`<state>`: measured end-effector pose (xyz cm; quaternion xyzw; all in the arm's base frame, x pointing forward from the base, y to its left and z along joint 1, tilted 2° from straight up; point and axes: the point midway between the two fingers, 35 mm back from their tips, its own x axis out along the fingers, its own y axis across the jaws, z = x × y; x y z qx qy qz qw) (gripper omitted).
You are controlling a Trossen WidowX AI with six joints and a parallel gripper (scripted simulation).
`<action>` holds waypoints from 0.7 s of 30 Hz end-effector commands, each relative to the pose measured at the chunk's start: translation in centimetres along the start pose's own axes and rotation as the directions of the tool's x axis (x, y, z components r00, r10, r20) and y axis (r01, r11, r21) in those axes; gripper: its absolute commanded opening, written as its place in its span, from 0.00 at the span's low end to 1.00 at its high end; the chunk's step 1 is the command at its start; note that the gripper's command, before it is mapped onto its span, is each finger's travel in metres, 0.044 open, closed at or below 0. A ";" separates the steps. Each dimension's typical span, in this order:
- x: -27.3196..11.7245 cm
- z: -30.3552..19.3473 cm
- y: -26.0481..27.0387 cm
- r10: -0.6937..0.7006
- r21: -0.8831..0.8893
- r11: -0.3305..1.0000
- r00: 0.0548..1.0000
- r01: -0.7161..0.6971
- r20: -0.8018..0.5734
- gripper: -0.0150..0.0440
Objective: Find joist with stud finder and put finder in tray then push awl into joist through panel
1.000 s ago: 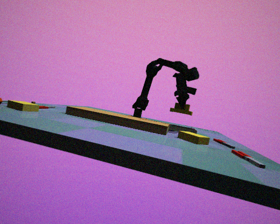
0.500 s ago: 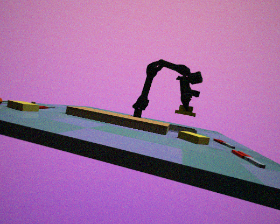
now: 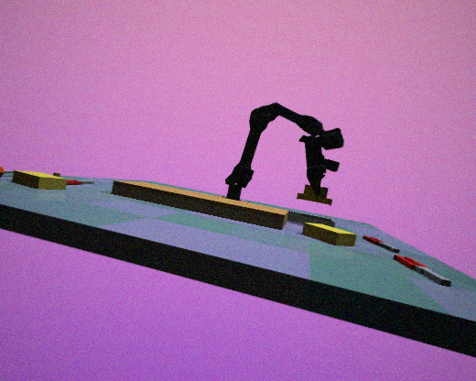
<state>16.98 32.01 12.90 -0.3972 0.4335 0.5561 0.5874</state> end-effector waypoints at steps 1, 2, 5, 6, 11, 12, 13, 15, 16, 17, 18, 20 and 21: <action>0.7 -0.1 0.0 0.001 0.005 1.000 1.000 -0.001 0.004 0.25; 0.8 -0.1 0.0 0.001 0.005 1.000 1.000 -0.001 0.004 0.25; 1.3 -0.3 0.0 0.001 0.005 1.000 1.000 -0.001 0.004 0.25; 1.5 -0.3 0.0 0.001 0.005 1.000 1.000 -0.001 0.004 0.25; 2.3 -0.5 0.0 0.001 0.005 1.000 1.000 -0.001 0.004 0.25; 2.4 -0.6 0.0 0.001 0.005 1.000 1.000 -0.001 0.004 0.25; 2.6 -0.6 0.0 0.001 0.005 1.000 1.000 -0.001 0.004 0.25; 2.9 -0.7 0.0 0.001 0.005 1.000 1.000 -0.001 0.004 0.25; 3.0 -0.8 0.0 0.001 0.005 1.000 1.000 -0.001 0.004 0.25; 3.2 -0.8 0.0 0.001 0.005 1.000 1.000 -0.001 0.004 0.25; 3.3 -0.9 0.0 0.001 0.005 1.000 1.000 -0.001 0.004 0.25; 3.6 -1.0 0.0 0.001 0.005 1.000 1.000 -0.002 0.004 0.25; 3.8 -1.0 0.1 0.001 0.005 1.000 1.000 -0.002 0.004 0.25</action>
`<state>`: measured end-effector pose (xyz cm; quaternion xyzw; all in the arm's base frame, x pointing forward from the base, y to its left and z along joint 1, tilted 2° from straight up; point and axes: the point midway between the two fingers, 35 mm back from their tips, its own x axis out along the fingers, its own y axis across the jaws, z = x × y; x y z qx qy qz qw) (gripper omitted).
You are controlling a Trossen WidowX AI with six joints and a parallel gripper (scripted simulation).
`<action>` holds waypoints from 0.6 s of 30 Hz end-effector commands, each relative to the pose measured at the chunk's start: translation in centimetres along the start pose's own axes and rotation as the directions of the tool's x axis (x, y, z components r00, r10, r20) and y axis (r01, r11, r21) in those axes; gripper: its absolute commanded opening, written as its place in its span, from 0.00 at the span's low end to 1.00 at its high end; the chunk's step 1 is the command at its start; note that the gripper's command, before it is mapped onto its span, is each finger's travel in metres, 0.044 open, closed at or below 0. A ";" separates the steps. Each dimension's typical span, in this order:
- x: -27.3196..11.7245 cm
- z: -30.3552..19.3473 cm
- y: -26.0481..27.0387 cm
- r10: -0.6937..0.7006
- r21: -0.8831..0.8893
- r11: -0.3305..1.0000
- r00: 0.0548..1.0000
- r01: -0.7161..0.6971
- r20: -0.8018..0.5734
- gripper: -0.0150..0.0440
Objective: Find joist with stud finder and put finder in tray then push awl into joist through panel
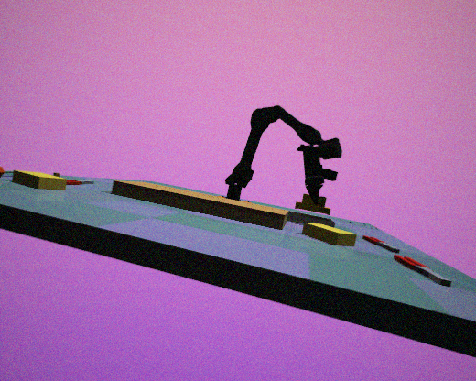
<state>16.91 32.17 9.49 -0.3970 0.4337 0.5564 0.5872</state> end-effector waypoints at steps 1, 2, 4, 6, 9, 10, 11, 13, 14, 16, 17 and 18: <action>0.6 -0.2 0.0 0.000 0.005 1.000 1.000 0.000 0.004 0.25; 0.8 -0.2 0.0 0.000 0.005 1.000 1.000 0.000 0.004 0.25; 1.1 -0.3 0.1 0.000 0.005 1.000 1.000 0.000 0.004 0.25; 1.4 -0.5 0.1 0.000 0.005 1.000 1.000 0.000 0.004 0.25; 1.8 -0.6 0.1 0.001 0.005 1.000 1.000 -0.001 0.004 0.25; 2.0 -0.7 0.1 0.001 0.005 1.000 1.000 -0.001 0.004 0.25; 2.0 -0.7 0.1 0.001 0.005 1.000 1.000 -0.001 0.004 0.25; 2.1 -0.7 0.1 0.001 0.005 1.000 1.000 -0.001 0.004 0.25; 2.2 -0.8 0.1 0.001 0.005 1.000 1.000 -0.001 0.004 0.25; 2.5 -0.8 0.1 0.001 0.005 1.000 1.000 -0.001 0.004 0.25; 2.6 -0.9 0.1 0.001 0.005 1.000 1.000 -0.001 0.004 0.25; 2.8 -0.9 0.1 0.001 0.005 1.000 1.000 -0.001 0.004 0.25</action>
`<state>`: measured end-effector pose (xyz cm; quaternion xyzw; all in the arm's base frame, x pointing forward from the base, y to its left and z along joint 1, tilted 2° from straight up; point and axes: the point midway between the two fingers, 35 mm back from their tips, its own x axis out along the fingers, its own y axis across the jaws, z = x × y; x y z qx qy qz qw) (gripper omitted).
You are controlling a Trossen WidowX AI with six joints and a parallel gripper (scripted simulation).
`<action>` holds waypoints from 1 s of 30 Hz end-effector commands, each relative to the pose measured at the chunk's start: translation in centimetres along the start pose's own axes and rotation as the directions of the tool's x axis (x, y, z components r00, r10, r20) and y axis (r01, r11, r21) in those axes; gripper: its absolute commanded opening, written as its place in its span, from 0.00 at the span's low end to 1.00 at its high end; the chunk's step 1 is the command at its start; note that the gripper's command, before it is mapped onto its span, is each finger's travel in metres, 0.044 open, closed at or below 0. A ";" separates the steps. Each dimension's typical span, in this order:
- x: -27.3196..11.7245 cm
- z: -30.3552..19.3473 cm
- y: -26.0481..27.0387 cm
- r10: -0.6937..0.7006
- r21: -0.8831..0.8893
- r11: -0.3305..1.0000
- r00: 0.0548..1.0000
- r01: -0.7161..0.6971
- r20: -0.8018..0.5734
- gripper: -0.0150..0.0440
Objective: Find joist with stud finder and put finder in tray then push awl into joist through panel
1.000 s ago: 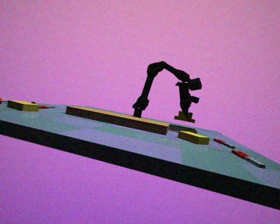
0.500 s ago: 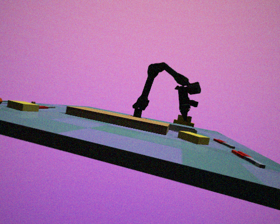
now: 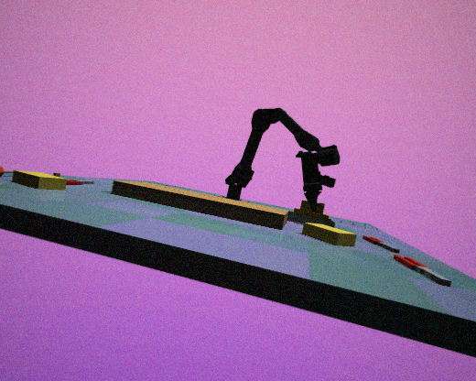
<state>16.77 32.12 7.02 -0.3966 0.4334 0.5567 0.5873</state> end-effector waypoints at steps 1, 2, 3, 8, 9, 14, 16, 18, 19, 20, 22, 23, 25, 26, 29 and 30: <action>0.6 -0.2 0.0 0.000 0.005 1.000 1.000 0.000 0.003 0.25; 0.7 -0.2 0.0 0.000 0.005 1.000 1.000 0.000 0.003 0.25; 0.9 -0.3 0.0 0.000 0.005 1.000 1.000 0.000 0.003 0.25; 1.5 -0.5 0.1 0.000 0.005 1.000 1.000 0.000 0.003 0.25; 1.5 -0.5 0.1 0.000 0.005 1.000 1.000 0.000 0.003 0.25; 1.4 -0.5 0.1 0.002 0.001 1.000 1.000 -0.002 -0.003 0.43; 1.4 -0.5 0.1 0.002 0.001 1.000 1.000 -0.002 -0.003 0.52; 1.4 -0.5 0.1 0.002 0.001 1.000 1.000 -0.002 -0.003 0.61; 1.4 -0.5 0.1 0.002 0.001 1.000 1.000 -0.002 -0.003 0.65; 1.4 -0.5 0.1 0.002 0.001 1.000 1.000 -0.002 -0.003 0.70; 1.4 -0.5 0.1 0.002 0.001 1.000 1.000 -0.002 -0.003 0.79; 1.1 -0.4 0.0 0.002 0.001 1.000 1.000 -0.002 -0.003 0.83; 0.1 0.1 0.0 0.002 0.001 1.000 1.000 -0.002 -0.003 0.92; -0.8 0.4 -0.1 0.002 0.001 1.000 1.000 -0.002 -0.003 0.97; -4.2 1.5 -0.1 0.002 0.000 1.000 1.000 -0.002 -0.002 1.00; -5.6 1.8 -0.1 0.002 0.000 1.000 1.000 -0.002 -0.002 1.00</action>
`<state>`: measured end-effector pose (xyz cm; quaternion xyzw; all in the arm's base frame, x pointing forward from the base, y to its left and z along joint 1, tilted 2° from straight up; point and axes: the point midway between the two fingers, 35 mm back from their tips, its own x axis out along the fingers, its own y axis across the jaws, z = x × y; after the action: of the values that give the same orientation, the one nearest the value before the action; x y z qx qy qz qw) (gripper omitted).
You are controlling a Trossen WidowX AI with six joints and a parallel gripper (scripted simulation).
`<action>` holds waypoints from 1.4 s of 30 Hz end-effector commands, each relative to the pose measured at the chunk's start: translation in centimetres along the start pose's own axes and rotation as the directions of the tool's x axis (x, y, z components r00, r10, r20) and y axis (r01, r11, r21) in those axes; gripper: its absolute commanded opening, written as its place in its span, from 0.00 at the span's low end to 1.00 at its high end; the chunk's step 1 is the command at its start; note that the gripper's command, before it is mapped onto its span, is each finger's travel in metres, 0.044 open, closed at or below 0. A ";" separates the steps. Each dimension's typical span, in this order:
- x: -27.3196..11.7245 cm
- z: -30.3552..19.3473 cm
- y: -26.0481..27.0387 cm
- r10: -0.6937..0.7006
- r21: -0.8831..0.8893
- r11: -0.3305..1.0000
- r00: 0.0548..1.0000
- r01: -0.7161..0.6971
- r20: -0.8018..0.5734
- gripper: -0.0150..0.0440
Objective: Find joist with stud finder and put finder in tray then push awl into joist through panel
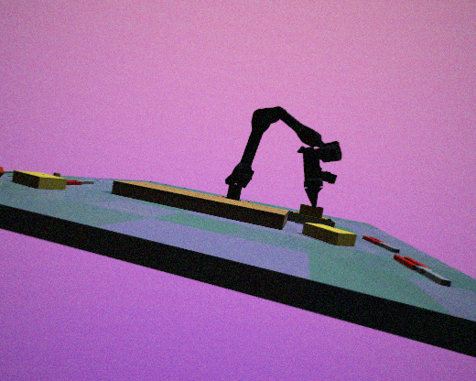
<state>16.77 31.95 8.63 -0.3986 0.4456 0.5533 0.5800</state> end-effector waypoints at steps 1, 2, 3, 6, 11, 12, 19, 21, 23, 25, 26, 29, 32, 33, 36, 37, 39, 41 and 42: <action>-5.3 1.5 0.0 -0.010 -0.008 1.000 1.000 0.011 0.023 1.00; -6.0 1.6 0.1 -0.010 -0.008 1.000 1.000 0.011 0.023 1.00; -6.3 1.6 0.1 -0.010 -0.008 1.000 1.000 0.011 0.023 1.00; -4.4 1.0 -0.6 -0.019 0.036 0.999 1.000 0.018 0.024 1.00; -5.2 -3.8 -4.9 -0.059 0.452 0.890 0.998 0.056 -0.009 1.00; -5.5 -5.2 -5.9 -0.068 0.555 0.829 0.998 0.067 -0.018 1.00; -7.2 -14.2 -10.4 -0.118 0.975 0.196 0.990 0.101 -0.079 1.00; -7.6 -16.2 -11.0 -0.127 0.995 0.020 0.987 0.097 -0.093 1.00; -7.9 -18.2 -11.4 -0.134 0.984 -0.155 0.985 0.087 -0.108 1.00; -8.3 -20.2 -11.6 -0.139 0.943 -0.325 0.983 0.071 -0.122 1.00; -8.5 -21.2 -11.7 -0.142 0.912 -0.407 0.981 0.061 -0.129 1.00; -9.0 -24.1 -11.7 -0.146 0.778 -0.628 0.978 0.026 -0.150 1.00; -9.4 -26.9 -11.4 -0.147 0.593 -0.805 0.974 -0.018 -0.170 1.00; -9.6 -27.8 -11.2 -0.147 0.521 -0.853 0.973 -0.035 -0.177 1.00; -10.0 -30.5 -10.5 -0.145 0.284 -0.955 0.970 -0.086 -0.196 1.00; -10.1 -31.4 -10.2 -0.144 0.199 -0.975 0.969 -0.103 -0.202 1.00; -10.3 -33.0 -9.5 -0.140 0.024 -0.990 0.967 -0.138 -0.213 1.00; -10.4 -34.6 -8.7 -0.135 -0.150 -0.974 0.965 -0.171 -0.224 1.00; -10.5 -35.3 -8.3 -0.133 -0.234 -0.954 0.964 -0.187 -0.228 1.00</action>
<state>25.80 -0.12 9.60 0.4877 0.5382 -0.3740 0.5767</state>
